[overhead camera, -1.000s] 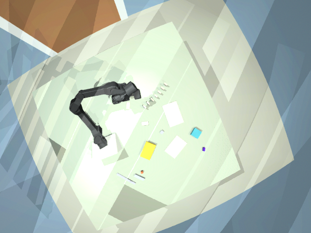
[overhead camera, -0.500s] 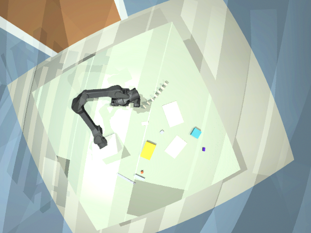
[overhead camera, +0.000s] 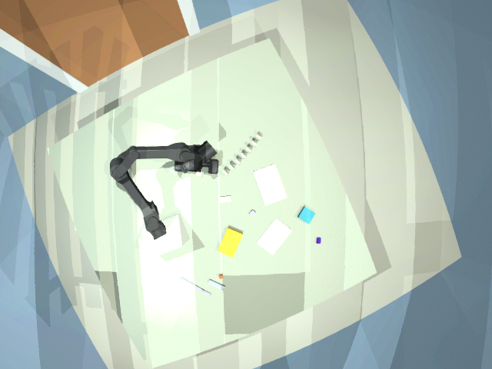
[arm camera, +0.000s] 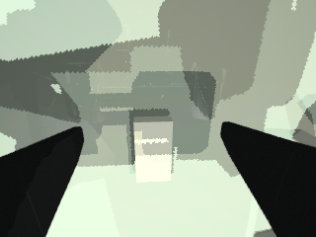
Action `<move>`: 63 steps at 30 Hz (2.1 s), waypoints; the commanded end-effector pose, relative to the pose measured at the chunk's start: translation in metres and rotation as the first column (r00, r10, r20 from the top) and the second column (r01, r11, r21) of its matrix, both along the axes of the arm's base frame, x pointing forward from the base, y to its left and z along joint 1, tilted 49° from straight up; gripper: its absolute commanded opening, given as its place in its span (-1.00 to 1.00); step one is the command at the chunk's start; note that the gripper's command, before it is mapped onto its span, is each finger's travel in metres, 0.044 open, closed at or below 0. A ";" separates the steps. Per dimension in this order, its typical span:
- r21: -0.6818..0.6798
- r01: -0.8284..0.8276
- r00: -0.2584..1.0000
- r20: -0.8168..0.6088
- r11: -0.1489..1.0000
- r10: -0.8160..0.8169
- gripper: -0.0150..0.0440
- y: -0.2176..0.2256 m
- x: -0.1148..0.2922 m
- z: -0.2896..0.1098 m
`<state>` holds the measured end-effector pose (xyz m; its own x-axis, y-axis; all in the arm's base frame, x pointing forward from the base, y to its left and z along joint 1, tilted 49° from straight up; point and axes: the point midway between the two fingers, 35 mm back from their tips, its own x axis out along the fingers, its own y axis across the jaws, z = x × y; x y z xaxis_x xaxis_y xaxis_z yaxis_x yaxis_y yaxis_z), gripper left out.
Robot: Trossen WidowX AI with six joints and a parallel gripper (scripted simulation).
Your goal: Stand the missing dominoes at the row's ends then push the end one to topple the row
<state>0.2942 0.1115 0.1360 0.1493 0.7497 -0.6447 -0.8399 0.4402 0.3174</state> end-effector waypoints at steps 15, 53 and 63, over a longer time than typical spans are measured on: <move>-0.003 0.003 1.000 -0.005 1.000 -0.003 0.47 0.009 0.001 -0.008; 0.005 0.084 0.991 -0.103 0.996 -0.083 -0.13 -0.082 -0.023 0.066; -0.103 0.586 0.559 -0.666 0.804 -0.493 -0.13 -0.053 -0.053 0.092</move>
